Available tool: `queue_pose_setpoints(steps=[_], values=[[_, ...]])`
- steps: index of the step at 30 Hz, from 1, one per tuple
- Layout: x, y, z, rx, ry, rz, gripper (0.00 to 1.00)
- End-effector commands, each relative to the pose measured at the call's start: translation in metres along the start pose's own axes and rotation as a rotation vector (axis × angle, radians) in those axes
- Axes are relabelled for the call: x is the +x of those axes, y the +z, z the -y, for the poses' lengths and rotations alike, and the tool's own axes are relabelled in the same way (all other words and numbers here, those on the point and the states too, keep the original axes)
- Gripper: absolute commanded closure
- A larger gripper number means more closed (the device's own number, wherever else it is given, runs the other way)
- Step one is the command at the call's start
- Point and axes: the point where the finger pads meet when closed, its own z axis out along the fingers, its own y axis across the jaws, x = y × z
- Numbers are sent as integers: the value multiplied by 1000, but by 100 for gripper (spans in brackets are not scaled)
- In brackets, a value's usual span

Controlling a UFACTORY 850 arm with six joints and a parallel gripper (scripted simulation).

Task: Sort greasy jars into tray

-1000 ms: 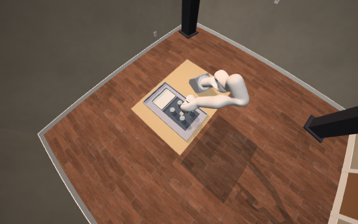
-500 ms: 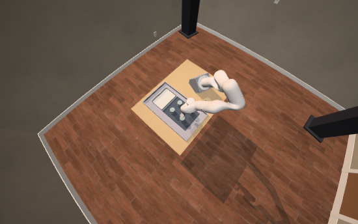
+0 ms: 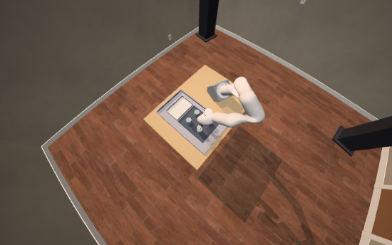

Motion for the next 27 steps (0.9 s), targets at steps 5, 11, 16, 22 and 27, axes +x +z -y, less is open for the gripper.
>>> queue_pose_setpoints(steps=[5, 11, 16, 22, 27], values=[[-1, 0, 0, 0, 0, -1, 100], [-1, 0, 0, 0, 0, -1, 100], [-2, 0, 0, 0, 0, -1, 100], [-3, 0, 0, 0, 0, -1, 100], [-3, 0, 0, 0, 0, -1, 100]])
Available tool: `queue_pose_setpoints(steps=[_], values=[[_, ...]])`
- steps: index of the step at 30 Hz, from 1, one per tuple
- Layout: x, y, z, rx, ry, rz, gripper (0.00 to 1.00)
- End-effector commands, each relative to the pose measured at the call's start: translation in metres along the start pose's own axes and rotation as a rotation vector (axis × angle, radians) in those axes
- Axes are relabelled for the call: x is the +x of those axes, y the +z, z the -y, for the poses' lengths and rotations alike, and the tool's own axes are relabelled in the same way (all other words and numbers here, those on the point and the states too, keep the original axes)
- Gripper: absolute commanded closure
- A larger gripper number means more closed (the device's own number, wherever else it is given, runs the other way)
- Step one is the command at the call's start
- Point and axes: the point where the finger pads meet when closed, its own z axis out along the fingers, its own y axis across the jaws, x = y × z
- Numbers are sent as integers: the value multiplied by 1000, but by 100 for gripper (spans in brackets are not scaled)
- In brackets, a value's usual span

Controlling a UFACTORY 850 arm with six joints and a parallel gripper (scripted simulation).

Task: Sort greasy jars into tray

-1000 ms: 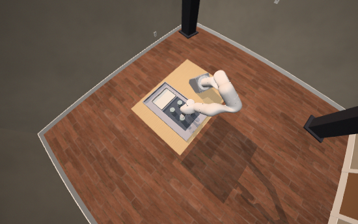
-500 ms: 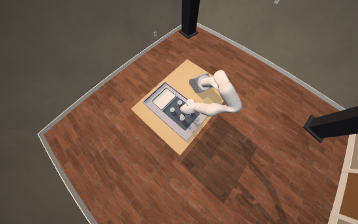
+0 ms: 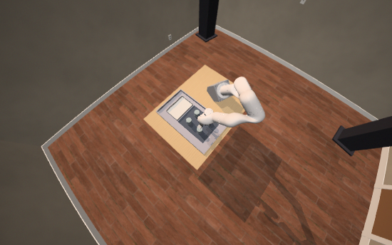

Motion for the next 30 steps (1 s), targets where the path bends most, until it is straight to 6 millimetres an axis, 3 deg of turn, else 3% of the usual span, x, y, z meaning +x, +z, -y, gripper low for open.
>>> queue_pose_setpoints(steps=[1, 30], values=[[0, 0, 0, 0, 0, -1, 100], [-3, 0, 0, 0, 0, -1, 100]])
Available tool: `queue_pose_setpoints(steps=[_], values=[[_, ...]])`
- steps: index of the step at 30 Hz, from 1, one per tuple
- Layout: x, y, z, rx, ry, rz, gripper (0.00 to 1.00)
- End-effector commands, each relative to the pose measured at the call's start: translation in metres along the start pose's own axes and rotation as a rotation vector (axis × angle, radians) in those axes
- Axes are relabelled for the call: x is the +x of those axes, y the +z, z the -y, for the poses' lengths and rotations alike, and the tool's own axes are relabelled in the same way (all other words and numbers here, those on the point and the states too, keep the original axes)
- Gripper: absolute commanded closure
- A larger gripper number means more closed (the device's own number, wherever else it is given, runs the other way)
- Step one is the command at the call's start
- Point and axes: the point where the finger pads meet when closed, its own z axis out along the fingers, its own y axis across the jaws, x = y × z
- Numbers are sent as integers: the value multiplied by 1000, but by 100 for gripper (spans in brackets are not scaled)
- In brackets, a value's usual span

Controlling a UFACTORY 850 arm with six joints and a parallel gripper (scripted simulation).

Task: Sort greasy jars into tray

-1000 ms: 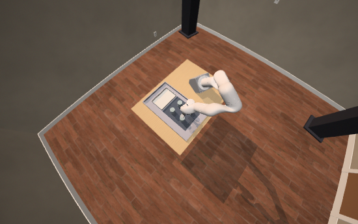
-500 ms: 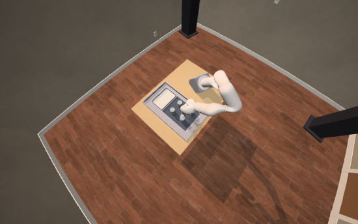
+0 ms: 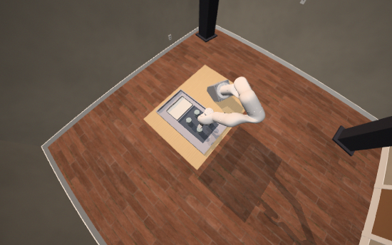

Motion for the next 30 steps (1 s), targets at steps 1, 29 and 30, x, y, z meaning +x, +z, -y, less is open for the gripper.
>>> queue_pose_setpoints(steps=[1, 29, 30], values=[[0, 0, 0, 0, 0, -1, 100], [-3, 0, 0, 0, 0, -1, 100], [-3, 0, 0, 0, 0, -1, 100]])
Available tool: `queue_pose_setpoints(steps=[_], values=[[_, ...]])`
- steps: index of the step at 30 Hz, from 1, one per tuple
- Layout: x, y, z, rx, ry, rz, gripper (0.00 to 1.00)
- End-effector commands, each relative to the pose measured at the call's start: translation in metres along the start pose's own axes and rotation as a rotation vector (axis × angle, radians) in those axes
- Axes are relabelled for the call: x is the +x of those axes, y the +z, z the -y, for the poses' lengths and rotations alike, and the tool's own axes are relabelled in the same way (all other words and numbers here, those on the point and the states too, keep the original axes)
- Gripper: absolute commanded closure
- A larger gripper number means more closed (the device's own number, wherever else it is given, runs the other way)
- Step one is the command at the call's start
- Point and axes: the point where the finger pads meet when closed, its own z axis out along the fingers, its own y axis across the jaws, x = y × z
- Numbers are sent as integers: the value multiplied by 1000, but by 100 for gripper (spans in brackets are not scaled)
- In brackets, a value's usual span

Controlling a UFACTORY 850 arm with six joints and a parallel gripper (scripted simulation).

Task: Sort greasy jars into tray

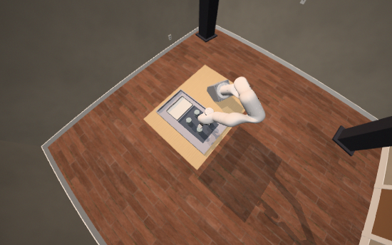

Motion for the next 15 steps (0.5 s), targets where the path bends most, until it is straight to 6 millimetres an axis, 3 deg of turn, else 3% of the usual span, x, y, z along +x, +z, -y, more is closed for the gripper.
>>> queue_pose_setpoints(steps=[1, 15], values=[[0, 0, 0, 0, 0, -1, 100], [-2, 0, 0, 0, 0, -1, 100]])
